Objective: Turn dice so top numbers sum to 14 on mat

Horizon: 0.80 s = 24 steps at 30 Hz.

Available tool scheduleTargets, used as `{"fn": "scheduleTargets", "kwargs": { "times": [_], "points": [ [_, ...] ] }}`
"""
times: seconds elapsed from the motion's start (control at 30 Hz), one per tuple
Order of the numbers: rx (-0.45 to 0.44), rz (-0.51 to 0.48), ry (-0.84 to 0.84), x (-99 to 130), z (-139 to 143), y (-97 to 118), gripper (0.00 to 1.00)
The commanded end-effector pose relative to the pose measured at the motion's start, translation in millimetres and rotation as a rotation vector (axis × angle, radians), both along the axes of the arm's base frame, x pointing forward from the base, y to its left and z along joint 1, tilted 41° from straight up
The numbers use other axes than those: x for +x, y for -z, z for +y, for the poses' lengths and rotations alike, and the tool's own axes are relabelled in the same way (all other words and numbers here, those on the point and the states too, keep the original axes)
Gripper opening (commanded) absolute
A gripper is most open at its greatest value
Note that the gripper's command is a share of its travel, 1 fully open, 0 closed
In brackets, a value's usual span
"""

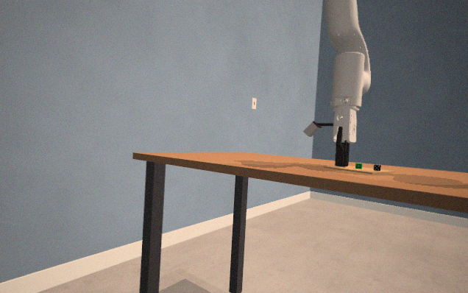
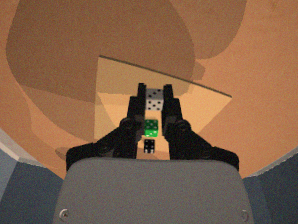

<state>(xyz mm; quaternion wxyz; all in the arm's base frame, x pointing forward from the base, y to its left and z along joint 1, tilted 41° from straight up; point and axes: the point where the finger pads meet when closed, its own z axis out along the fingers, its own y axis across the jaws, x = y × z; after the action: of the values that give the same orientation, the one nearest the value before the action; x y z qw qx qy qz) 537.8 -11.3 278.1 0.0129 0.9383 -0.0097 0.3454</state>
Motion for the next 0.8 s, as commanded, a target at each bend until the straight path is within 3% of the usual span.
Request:
{"fn": "scheduleTargets", "kwargs": {
  "times": [0.0,0.4,0.77],
  "points": [
    [0.000,-0.001,0.000,0.3,0.0,-0.6,0.11],
    [0.000,-0.001,0.000,0.3,0.0,-0.6,0.11],
    [0.000,-0.001,0.000,0.3,0.0,-0.6,0.23]
  ]
}}
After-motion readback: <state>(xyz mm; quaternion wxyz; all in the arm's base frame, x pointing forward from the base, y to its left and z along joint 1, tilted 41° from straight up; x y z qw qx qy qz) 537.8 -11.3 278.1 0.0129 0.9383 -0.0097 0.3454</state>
